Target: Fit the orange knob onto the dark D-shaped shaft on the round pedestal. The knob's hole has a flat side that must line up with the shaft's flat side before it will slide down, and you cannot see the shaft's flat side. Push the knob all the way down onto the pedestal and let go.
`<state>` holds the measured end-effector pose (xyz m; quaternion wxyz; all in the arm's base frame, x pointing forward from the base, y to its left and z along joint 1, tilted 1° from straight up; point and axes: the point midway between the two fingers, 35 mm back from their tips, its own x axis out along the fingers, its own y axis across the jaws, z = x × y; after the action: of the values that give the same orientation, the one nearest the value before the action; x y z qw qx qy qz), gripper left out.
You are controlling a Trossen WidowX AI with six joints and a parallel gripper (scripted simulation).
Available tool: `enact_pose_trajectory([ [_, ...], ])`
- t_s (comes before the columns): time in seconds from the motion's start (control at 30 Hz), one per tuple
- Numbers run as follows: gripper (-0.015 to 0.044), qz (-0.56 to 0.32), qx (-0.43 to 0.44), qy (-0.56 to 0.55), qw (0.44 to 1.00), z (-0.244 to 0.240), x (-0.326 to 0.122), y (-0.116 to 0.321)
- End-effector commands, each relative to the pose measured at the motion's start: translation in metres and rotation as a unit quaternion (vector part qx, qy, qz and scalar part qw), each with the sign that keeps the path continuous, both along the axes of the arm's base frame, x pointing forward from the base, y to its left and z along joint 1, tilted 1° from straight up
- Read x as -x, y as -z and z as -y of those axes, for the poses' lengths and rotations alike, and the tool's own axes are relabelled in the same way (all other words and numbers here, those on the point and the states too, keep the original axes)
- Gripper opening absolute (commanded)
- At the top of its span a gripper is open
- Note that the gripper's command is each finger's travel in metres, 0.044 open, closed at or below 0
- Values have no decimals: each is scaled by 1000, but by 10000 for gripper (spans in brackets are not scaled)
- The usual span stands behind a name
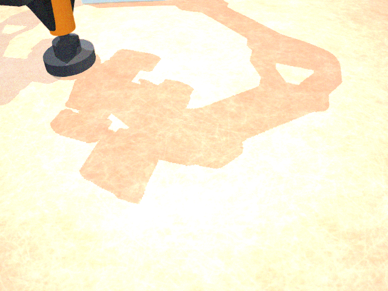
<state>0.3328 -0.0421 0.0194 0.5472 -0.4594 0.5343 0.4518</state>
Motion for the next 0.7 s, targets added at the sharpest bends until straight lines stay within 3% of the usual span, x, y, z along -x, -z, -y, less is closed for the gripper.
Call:
enact_pose_trajectory([
  [0.0, 0, 1, 2, -2, 1000, 1, -1, 0],
  [0.4, 0, 1, 2, -6, 1000, 1, -2, -5],
  [0.67, 0, 1, 5, -106, 994, 1, -3, -5],
])
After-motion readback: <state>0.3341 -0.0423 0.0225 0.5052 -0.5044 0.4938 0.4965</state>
